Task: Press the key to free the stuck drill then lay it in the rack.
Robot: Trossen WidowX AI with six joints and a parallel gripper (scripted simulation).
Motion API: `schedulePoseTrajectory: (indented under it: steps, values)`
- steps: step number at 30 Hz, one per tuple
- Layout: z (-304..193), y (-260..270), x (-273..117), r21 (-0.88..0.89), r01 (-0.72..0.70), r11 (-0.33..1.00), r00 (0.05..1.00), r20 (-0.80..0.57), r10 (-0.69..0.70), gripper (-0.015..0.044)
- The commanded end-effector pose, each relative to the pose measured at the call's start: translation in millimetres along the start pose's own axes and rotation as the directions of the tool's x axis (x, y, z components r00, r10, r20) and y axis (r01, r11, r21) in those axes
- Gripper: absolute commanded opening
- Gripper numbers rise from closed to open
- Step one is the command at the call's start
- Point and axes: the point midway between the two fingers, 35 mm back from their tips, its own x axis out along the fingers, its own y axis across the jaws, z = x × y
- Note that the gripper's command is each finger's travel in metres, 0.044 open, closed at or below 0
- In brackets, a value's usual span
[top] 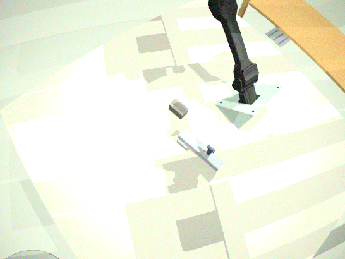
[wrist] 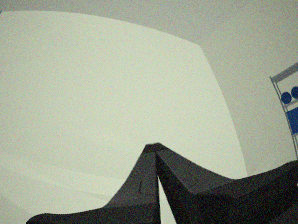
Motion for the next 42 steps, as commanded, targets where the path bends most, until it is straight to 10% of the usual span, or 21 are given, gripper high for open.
schedulePoseTrajectory:
  steps: [1, 11, 22, 35, 42]
  values:
    - [-72, -19, 22, 0.051, 0.075, 0.996, 0.972, -0.225, -0.061, 0.0000]
    - [-221, -71, 26, 0.085, 0.302, 0.950, 0.744, -0.643, -0.179, 0.0000]
    - [-370, -123, -44, -0.045, 0.580, 0.813, 0.242, -0.944, -0.225, 0.0000]
    - [-476, -150, -205, -0.483, 0.644, 0.593, -0.537, -0.838, -0.099, 0.0000]
    - [-478, -151, -214, -0.507, 0.633, 0.585, -0.571, -0.816, -0.089, 0.0000]
